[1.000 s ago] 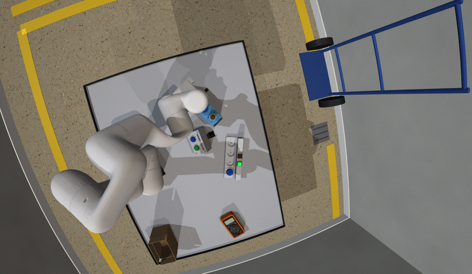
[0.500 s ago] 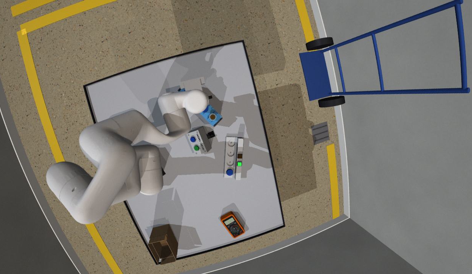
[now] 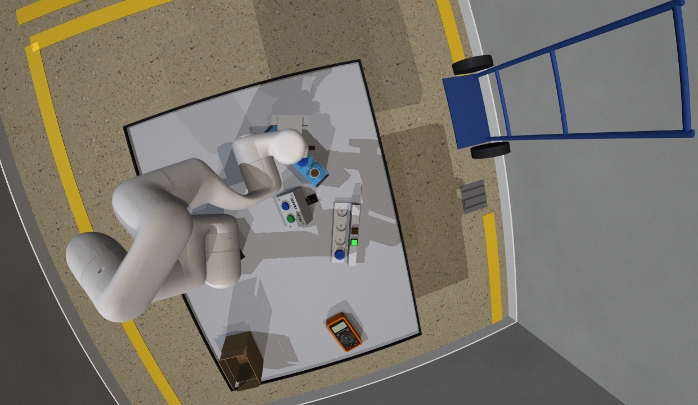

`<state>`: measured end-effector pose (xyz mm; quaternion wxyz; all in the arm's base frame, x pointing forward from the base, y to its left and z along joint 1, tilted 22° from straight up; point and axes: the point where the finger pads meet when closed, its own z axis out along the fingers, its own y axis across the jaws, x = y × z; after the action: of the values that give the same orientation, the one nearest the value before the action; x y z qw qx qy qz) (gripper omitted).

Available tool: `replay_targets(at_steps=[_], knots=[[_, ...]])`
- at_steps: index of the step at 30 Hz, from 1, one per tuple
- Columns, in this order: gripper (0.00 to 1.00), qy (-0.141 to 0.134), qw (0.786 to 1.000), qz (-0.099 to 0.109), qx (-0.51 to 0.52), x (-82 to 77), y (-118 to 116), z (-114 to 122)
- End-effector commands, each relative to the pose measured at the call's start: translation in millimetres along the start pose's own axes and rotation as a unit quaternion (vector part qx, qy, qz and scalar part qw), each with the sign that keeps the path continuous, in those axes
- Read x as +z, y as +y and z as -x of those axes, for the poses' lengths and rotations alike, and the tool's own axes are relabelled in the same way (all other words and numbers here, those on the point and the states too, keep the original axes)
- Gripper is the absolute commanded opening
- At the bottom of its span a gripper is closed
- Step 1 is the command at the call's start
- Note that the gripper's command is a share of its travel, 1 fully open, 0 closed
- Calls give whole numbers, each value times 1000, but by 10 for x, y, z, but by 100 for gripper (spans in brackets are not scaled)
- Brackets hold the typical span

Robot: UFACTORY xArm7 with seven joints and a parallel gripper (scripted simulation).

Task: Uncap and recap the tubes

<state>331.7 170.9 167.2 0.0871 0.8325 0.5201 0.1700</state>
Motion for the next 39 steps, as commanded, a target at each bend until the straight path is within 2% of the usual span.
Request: replay_targets(at_steps=[1,6,10,13,14,19,28,30,31,39], knots=[[46,0,1000,1,2,-10,8,-8],[46,0,1000,1,2,-11,8,-8],[46,0,989,1,-148,-16,8,-9],[46,0,987,1,-160,-16,8,-9],[46,0,977,1,-212,-16,8,-9],[46,-1,952,1,-306,-16,8,-9],[46,-1,881,1,-472,-16,8,-9],[46,-1,881,1,-472,-16,8,-9],[46,0,856,1,-518,-16,8,-9],[46,-2,763,1,-647,-16,8,-9]])
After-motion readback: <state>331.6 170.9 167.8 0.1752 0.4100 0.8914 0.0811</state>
